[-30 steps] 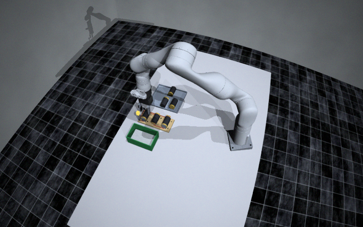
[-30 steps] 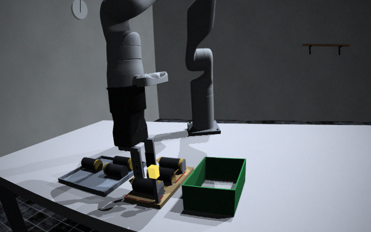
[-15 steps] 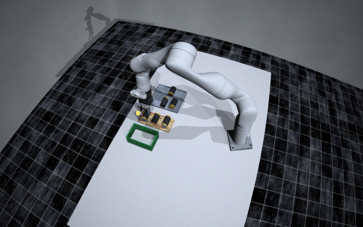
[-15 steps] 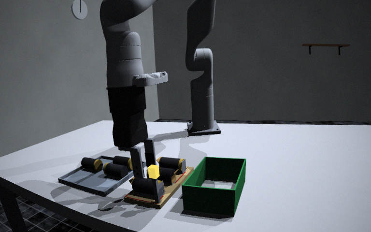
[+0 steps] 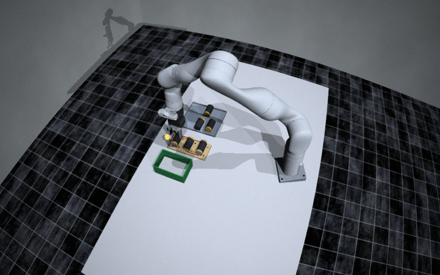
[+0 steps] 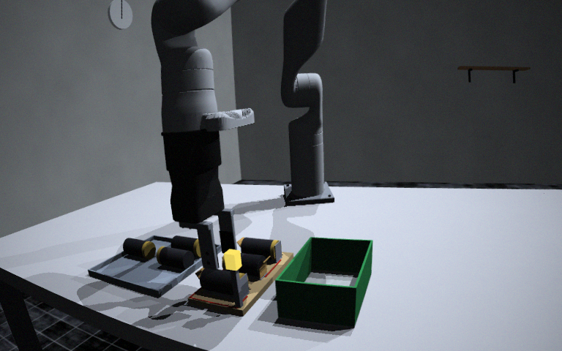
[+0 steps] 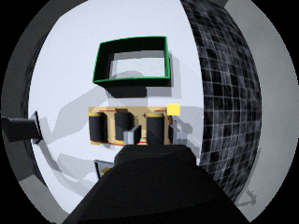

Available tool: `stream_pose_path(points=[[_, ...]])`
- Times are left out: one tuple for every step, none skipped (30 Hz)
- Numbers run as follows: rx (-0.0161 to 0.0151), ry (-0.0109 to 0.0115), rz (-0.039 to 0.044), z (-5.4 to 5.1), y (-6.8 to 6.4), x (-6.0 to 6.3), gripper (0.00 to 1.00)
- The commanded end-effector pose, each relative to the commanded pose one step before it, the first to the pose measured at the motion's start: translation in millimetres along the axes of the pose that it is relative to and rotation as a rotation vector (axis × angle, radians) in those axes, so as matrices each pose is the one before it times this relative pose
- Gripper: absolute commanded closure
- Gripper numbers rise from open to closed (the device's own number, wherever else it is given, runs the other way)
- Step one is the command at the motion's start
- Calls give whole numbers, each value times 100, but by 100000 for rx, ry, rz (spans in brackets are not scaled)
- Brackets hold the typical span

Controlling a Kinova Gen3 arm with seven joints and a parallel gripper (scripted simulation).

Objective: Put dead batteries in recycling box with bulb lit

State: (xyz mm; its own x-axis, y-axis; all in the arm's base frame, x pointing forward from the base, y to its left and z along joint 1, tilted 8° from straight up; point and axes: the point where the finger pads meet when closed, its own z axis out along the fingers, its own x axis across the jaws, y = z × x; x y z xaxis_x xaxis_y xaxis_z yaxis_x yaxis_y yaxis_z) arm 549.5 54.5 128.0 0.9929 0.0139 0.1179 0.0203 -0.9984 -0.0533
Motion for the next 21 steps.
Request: stream_pose_path(points=[[37,217,7,-102,2,63,10],[0,0,0,0,0,0,10],[0,0,0,0,0,0,10],[0,0,0,0,0,0,10],[0,0,0,0,0,0,10],[0,0,0,0,0,0,10],[0,0,0,0,0,0,10],[0,0,0,11,0,0,10],[0,0,0,68,0,0,10],[0,0,0,158,0,0,10],[-1,0,1,258,0,-1,10],[0,0,0,0,0,0,10],[0,0,0,0,0,0,10],[1,0,-1,351,0,1,10],[0,0,0,421,0,0,10],[0,0,0,461,0,0,10],[0,0,0,464,0,0,10],[0,0,0,429,0,0,10],[0,0,1,361,0,0,10],[0,0,-1,269,0,1,10],[0,0,0,165,0,0,10]])
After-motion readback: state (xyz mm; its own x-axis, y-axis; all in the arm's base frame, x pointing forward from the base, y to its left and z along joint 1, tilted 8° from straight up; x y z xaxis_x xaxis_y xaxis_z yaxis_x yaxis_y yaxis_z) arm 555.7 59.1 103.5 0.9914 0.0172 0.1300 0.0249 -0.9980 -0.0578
